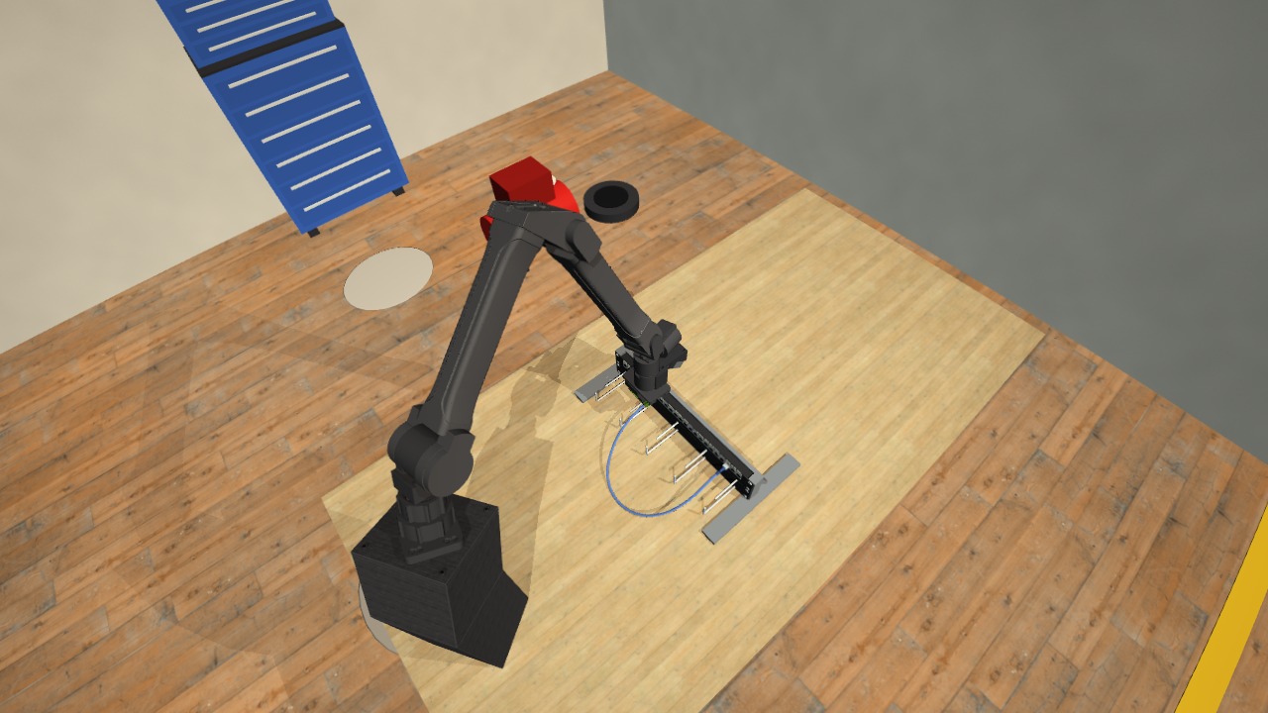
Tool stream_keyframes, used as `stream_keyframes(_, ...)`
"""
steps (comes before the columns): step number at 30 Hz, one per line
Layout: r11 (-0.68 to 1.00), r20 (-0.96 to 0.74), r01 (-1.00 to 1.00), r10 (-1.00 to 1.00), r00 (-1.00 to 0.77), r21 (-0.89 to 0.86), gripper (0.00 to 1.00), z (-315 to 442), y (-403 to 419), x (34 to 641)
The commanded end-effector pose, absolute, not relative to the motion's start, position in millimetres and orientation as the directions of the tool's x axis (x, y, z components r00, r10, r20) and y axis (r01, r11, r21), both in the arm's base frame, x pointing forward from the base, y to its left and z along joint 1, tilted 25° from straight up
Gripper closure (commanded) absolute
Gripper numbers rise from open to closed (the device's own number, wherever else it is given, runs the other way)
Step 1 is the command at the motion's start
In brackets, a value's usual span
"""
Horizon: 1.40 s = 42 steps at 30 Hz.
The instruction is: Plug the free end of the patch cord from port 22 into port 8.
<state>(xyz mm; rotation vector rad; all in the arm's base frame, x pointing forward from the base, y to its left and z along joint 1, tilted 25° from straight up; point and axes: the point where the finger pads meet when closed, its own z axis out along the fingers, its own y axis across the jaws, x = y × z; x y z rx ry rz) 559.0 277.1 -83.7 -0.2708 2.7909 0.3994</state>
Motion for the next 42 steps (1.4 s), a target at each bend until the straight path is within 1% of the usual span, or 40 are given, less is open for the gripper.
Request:
stream_keyframes(1,0.942,-0.342,-0.222,-0.128,-0.931,0.252,1.00,-75.1,284.2,570.0)
stream_keyframes(42,0.942,-0.352,-0.223,-0.125,-0.928,0.252,1.00,-67.7,279.8,575.8)
